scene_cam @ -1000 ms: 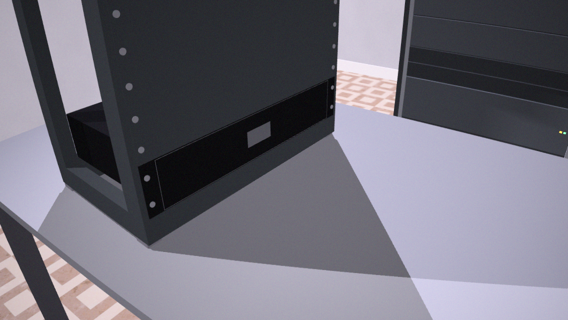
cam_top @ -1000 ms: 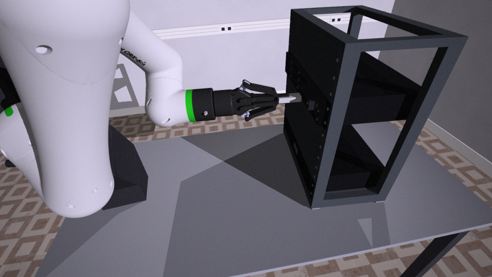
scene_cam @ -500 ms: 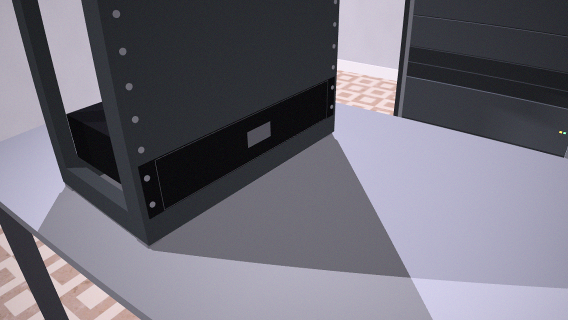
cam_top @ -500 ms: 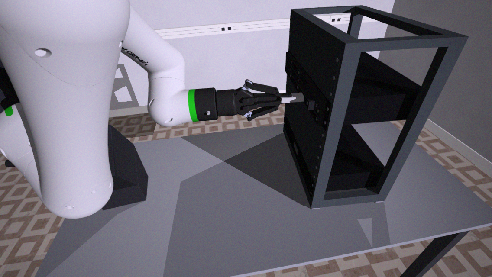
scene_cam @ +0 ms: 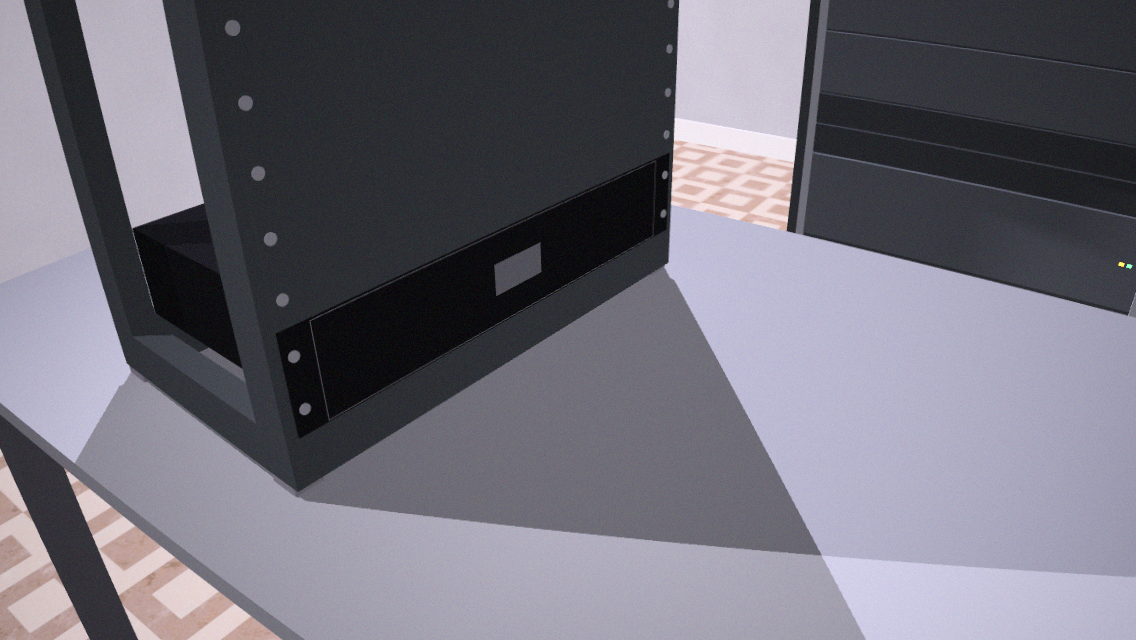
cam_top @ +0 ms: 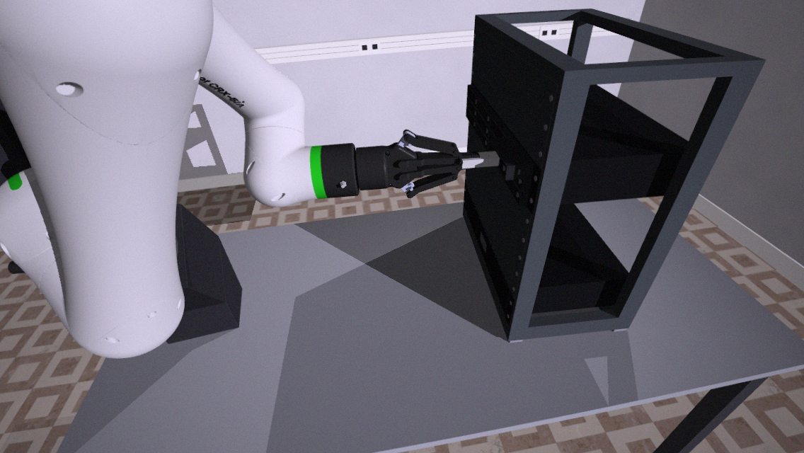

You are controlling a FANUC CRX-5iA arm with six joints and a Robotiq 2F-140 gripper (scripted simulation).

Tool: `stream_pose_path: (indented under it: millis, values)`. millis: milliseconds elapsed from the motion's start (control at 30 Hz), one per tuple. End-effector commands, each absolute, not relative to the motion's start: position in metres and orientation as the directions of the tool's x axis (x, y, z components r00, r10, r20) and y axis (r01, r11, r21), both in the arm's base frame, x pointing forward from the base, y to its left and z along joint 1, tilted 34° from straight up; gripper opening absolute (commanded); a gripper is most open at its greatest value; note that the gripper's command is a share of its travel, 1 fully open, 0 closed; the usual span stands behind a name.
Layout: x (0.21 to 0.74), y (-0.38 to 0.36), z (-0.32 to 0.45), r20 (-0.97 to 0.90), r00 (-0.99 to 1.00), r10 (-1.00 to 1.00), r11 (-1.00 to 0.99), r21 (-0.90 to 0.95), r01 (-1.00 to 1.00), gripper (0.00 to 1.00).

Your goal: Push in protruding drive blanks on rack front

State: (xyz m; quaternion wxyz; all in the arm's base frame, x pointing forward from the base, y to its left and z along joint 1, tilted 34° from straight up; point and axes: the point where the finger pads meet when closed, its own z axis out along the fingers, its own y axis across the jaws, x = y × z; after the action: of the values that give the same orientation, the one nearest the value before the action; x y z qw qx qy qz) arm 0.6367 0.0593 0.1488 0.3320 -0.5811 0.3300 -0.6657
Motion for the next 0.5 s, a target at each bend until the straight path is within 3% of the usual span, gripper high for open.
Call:
stream_pose_path:
  millis: [0,467]
  values:
    - [0.6408,0.0597,0.1498,0.554,-0.104,-0.826,-0.561,-0.826,0.06,0.1]
    - [0.6451,0.0595,0.1503,0.554,-0.104,-0.826,-0.561,-0.826,0.06,0.1]
